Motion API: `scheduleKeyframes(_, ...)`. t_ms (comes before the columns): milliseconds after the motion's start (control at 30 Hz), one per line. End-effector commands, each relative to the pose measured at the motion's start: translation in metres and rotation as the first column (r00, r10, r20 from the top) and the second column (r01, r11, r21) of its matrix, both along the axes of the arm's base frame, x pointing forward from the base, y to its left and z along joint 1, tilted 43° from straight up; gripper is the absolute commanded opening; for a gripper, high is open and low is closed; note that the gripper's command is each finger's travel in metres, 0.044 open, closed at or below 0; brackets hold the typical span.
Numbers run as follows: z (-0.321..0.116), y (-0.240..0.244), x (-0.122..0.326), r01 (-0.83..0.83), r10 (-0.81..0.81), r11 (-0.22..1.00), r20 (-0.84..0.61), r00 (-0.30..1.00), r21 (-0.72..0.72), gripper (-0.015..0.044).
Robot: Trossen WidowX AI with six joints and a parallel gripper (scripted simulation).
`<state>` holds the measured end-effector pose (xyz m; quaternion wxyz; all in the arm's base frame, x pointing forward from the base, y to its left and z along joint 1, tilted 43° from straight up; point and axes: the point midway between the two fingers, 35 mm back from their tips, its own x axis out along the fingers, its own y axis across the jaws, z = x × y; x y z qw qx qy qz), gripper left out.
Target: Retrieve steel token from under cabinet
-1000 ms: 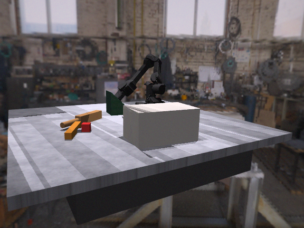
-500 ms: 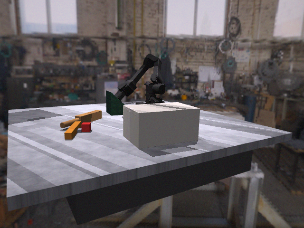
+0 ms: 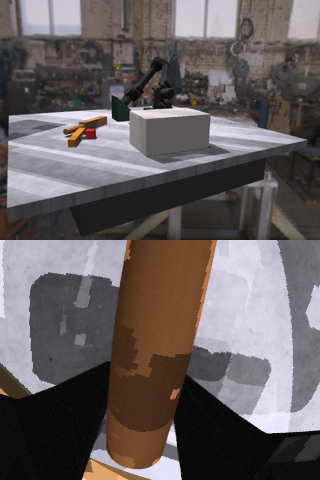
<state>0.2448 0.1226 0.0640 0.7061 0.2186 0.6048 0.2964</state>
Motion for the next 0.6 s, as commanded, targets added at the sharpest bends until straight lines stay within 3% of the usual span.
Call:
scheduleKeyframes(0,0.0007,0.0,0.0,-0.028,0.028,1.0,0.029,0.999,-0.003,0.0)
scheduleKeyframes(567,0.001,0.0002,-0.0001,-0.124,0.126,0.992,0.12,0.985,-0.022,0.0)
